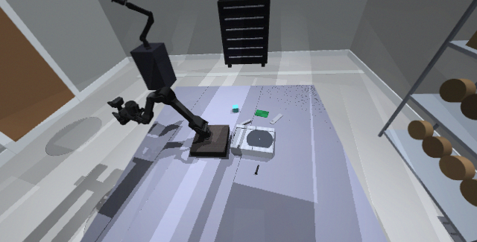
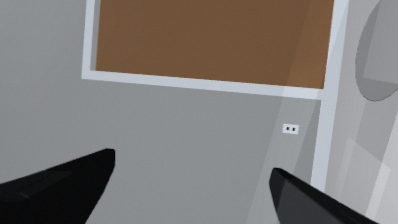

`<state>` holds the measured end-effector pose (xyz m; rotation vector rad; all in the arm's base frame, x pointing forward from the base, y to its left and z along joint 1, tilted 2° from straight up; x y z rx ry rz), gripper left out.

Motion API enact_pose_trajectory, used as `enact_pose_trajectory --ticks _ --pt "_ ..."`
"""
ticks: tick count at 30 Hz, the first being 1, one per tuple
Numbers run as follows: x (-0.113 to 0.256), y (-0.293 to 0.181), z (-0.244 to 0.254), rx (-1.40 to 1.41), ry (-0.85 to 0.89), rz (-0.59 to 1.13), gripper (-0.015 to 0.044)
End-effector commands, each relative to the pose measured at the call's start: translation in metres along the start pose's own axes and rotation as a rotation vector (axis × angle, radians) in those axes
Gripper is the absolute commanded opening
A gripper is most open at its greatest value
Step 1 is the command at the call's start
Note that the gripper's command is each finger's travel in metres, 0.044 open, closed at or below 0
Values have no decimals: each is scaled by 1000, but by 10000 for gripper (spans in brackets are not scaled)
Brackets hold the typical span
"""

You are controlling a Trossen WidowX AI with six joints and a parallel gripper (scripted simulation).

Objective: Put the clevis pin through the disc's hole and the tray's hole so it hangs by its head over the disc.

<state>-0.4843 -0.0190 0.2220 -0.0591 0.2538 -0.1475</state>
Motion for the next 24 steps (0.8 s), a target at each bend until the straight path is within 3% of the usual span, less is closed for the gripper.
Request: enact_pose_trajectory --ticks 1,9,18,24 --pt "1 -2 0 1 -1 4 374" --pt "30 -101 -9 31 -110 214 164" --pt "96 -208 -24 80 -296 500 160" --pt "158 -276 -28 134 -407 717 160"
Point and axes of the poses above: the point midway between the two fingers, 35 mm back from their tips, its own x axis back along the fingers, its own z axis across the jaws, y = z × x, the point moved 5 cm from there along x, back along the fingers, and after that the axes turned 2 degrees about x, right-handed, at the moved point
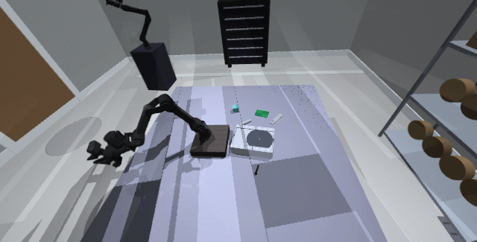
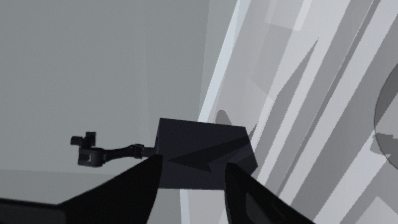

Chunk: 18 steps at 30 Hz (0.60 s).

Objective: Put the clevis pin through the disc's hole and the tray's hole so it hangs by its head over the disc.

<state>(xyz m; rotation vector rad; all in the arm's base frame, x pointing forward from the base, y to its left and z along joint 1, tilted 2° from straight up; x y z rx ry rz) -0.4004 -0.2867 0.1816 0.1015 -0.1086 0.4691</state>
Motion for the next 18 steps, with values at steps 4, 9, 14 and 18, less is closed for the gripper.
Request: enact_pose_trajectory --ticks 4,9,14,18 --pt "23 -97 -9 76 -123 236 160" --pt "54 -158 -12 171 -145 405 160" --pt "90 -216 -23 255 -210 552 160" --pt "127 -258 -30 347 -234 672 160"
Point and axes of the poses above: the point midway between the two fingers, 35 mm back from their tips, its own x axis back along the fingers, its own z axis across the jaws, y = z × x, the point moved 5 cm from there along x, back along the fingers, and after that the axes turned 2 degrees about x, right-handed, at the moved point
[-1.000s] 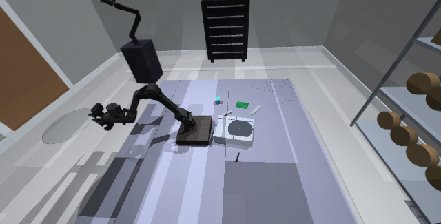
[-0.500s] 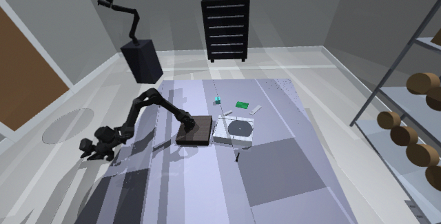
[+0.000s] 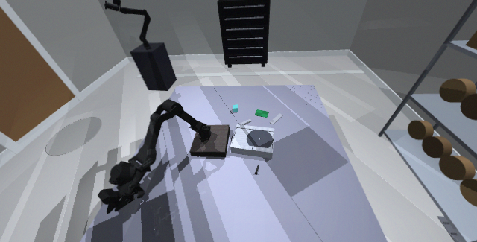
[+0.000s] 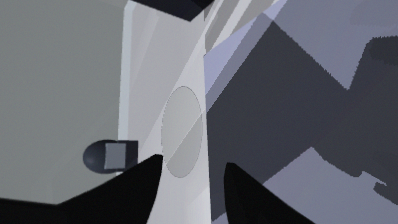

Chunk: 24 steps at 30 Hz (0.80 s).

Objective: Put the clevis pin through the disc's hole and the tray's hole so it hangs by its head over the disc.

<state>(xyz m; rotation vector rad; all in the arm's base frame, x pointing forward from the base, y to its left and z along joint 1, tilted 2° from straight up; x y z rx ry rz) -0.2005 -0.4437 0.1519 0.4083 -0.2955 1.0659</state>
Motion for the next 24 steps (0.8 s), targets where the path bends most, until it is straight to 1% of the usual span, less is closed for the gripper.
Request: enact_pose_trajectory --ticks 1,8,12,18,24 --pt "8 -50 2 91 -30 104 160" --pt "36 -149 -5 260 -112 311 160" --pt "65 -208 -16 368 -180 440 160" --pt "123 -284 -40 553 -278 622 160" --pt "198 -342 -77 762 -376 781 160"
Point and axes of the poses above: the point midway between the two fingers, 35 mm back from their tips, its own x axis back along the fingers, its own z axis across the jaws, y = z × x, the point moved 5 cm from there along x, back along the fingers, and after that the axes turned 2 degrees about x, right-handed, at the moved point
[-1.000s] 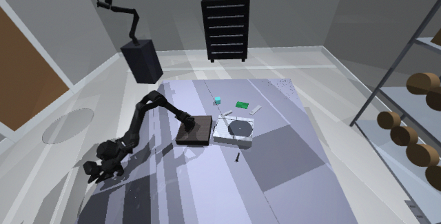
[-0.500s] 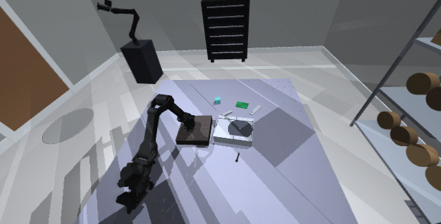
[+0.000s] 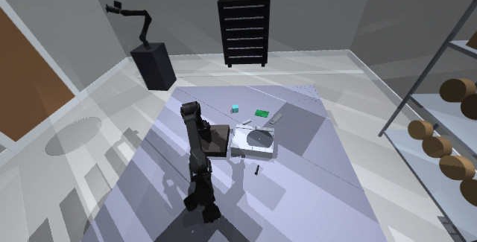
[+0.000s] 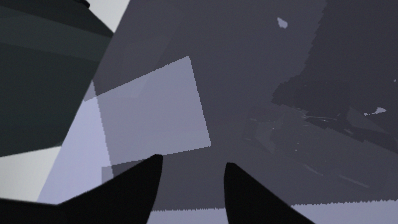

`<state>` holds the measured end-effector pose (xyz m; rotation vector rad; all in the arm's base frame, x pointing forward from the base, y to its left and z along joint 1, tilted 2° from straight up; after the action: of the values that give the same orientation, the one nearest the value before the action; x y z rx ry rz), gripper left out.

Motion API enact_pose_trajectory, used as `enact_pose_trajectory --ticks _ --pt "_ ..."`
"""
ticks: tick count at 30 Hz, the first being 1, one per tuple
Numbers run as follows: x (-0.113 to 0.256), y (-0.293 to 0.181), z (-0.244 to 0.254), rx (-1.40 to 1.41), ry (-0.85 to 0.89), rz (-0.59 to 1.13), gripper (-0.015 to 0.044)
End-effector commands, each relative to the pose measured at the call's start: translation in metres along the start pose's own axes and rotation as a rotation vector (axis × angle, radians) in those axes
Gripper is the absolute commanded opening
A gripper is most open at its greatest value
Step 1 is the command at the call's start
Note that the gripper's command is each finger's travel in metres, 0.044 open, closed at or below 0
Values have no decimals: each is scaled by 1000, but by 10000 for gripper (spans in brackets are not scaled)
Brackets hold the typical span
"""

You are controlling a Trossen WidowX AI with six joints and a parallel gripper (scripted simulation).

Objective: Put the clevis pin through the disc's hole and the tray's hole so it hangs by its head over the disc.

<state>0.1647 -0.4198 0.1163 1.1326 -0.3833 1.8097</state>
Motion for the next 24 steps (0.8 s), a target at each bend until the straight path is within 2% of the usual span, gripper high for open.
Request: enact_pose_trajectory --ticks 1,7,15,18,24 --pt "2 -57 -4 120 -83 92 160" --pt "28 -147 -14 341 -200 223 160" --pt "91 -260 -54 712 -380 371 160" --pt "105 -277 -64 781 -413 390 160" --pt "105 -277 -64 781 -413 390 160"
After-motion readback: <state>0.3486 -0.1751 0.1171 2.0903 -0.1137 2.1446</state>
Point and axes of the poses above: the point midway between the two fingers, 35 mm back from their tips, its own x axis back along the fingers, its own z axis across the jaws, y = z × x, the point moved 5 cm from there along x, back along the fingers, and after that the axes turned 2 degrees about x, right-handed, at the moved point
